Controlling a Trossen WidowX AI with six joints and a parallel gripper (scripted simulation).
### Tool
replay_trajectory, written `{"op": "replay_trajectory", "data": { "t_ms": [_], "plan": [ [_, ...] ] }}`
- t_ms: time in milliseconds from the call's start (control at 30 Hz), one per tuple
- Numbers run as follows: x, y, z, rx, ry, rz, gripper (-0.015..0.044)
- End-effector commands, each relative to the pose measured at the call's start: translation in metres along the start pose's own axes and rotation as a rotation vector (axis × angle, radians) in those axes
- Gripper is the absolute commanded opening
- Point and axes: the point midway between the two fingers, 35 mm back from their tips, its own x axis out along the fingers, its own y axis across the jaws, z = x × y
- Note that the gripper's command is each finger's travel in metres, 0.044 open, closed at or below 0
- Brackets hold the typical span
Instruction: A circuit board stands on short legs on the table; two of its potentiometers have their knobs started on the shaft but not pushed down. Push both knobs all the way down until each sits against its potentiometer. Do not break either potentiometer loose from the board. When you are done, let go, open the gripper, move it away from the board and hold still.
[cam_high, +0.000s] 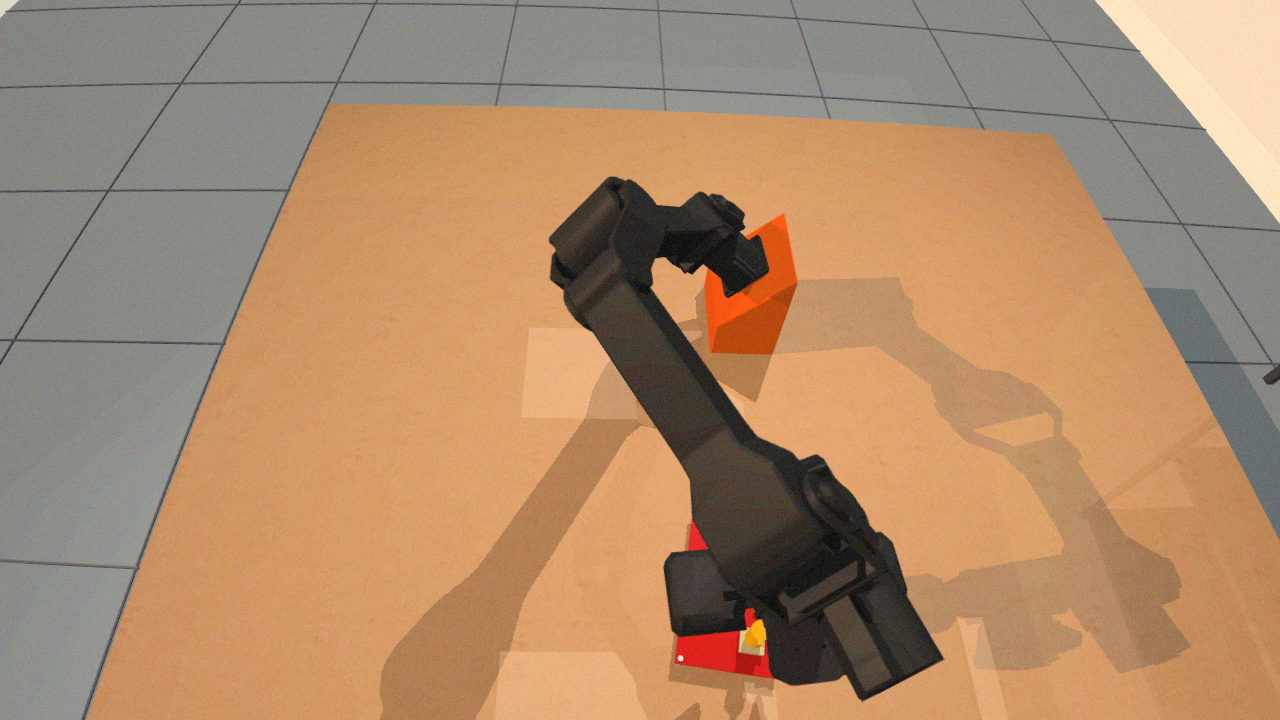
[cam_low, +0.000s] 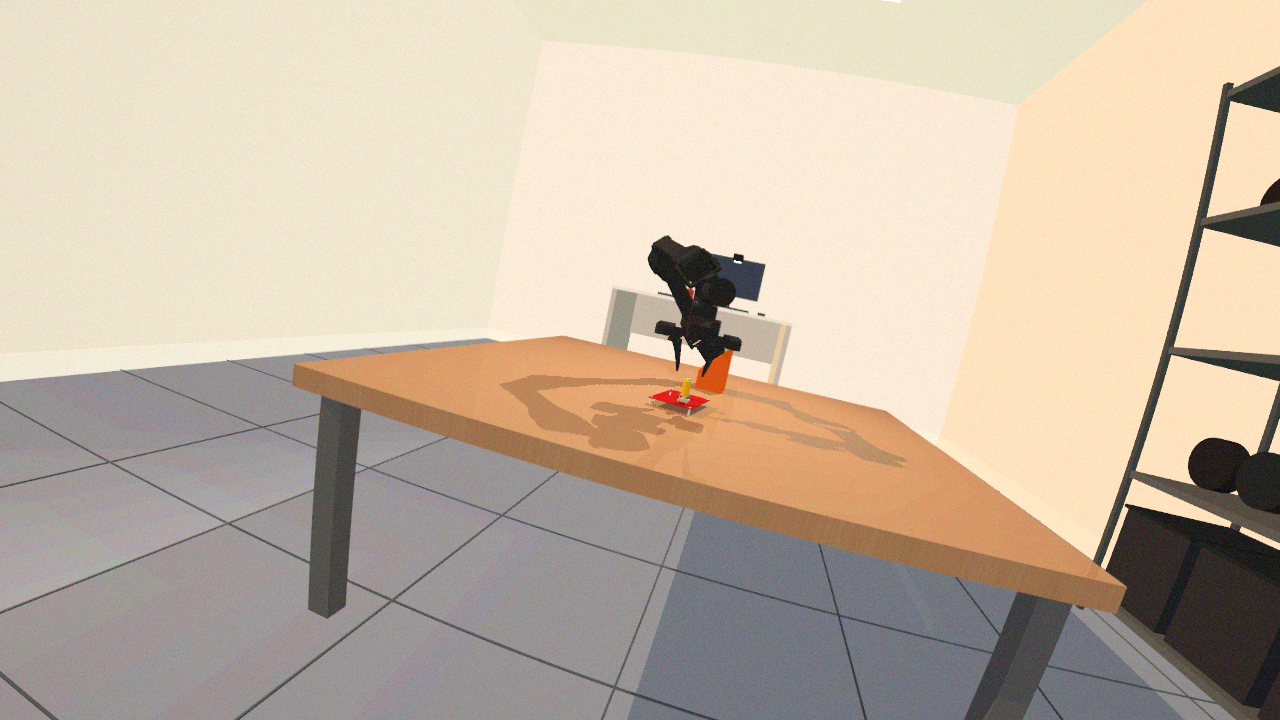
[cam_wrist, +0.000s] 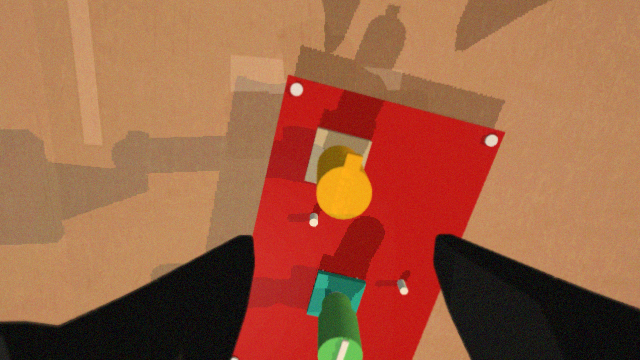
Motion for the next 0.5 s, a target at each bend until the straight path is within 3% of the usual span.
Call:
{"op": "replay_trajectory", "data": {
  "t_ms": [0,100,467],
  "plan": [
    [-0.011,0.008,-0.029,-0.005,-0.001,0.008,0.0368],
    [-0.018,0.013,-0.060,-0.006,-0.001,0.012,0.0440],
    [-0.017,0.020,-0.177,-0.004,0.011,0.006,0.0440]
  ]
}}
